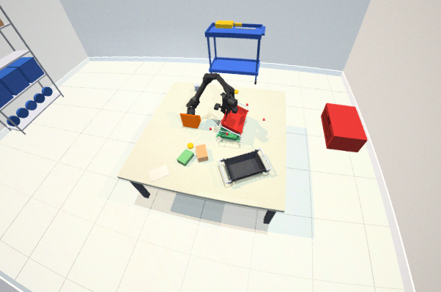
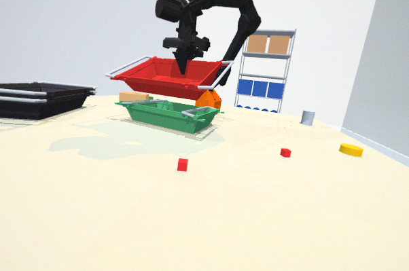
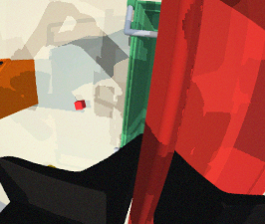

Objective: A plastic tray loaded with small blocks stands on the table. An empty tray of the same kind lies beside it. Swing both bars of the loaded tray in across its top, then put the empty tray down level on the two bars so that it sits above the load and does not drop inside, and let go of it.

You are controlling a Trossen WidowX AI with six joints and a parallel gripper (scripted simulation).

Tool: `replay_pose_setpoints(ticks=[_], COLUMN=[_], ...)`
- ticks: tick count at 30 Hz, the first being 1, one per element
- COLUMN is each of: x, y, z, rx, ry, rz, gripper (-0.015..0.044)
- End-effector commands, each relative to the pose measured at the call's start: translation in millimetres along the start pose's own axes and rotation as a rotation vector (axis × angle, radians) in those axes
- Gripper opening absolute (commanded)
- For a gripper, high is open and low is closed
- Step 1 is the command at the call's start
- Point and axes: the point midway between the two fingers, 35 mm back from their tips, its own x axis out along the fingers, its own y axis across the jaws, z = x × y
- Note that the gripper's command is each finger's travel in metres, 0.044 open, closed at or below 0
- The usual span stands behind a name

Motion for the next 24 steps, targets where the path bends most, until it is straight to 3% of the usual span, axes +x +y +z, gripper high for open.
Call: replay_pose_setpoints(ticks=[1, 24], x=[3.5, 34.1], y=[-2.1, 3.8], z=[-0.9, -0.8], rx=[0.005, 0.005], ry=[-0.002, -0.005], rz=[-0.020, -0.020], gripper=[0.0000, 0.0000])
